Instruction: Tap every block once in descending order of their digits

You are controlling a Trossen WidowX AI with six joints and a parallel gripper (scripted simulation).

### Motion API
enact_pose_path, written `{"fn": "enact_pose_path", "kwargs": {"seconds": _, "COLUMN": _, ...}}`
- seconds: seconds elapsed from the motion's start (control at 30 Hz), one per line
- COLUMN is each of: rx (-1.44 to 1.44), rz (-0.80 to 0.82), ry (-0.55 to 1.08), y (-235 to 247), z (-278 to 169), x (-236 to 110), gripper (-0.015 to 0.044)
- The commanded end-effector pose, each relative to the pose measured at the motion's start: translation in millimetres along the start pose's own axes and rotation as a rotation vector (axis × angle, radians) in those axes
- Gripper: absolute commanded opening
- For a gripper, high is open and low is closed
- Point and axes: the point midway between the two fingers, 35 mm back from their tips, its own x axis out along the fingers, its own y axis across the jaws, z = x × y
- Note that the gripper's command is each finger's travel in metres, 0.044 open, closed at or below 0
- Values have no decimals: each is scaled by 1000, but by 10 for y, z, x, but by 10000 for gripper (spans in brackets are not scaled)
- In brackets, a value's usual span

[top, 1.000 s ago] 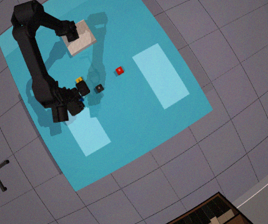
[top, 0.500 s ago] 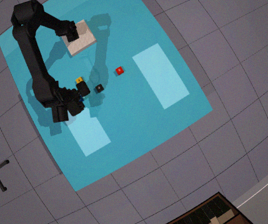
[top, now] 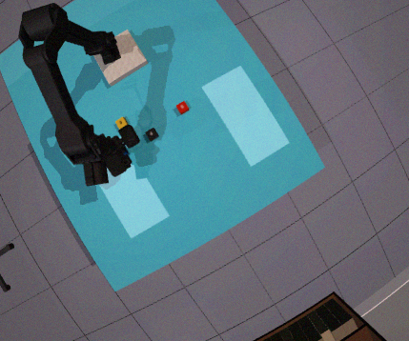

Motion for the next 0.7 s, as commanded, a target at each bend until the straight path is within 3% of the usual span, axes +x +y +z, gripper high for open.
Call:
{"fn": "enact_pose_path", "kwargs": {"seconds": 0.0, "rx": -5, "rz": 3, "ry": 0, "y": 7, "z": -4, "x": 32, "gripper": 20}}
{"fn": "enact_pose_path", "kwargs": {"seconds": 0.17, "rx": -5, "rz": 3, "ry": 0, "y": 6, "z": -3, "x": -269, "gripper": 20}}
{"fn": "enact_pose_path", "kwargs": {"seconds": 0.33, "rx": -5, "rz": 3, "ry": -1, "y": 4, "z": 0, "x": -290, "gripper": 20}}
{"fn": "enact_pose_path", "kwargs": {"seconds": 0.53, "rx": -5, "rz": 3, "ry": -1, "y": -1, "z": 8, "x": -992, "gripper": 20}}
{"fn": "enact_pose_path", "kwargs": {"seconds": 0.67, "rx": -5, "rz": 3, "ry": -1, "y": 3, "z": -2, "x": -1079, "gripper": 20}}
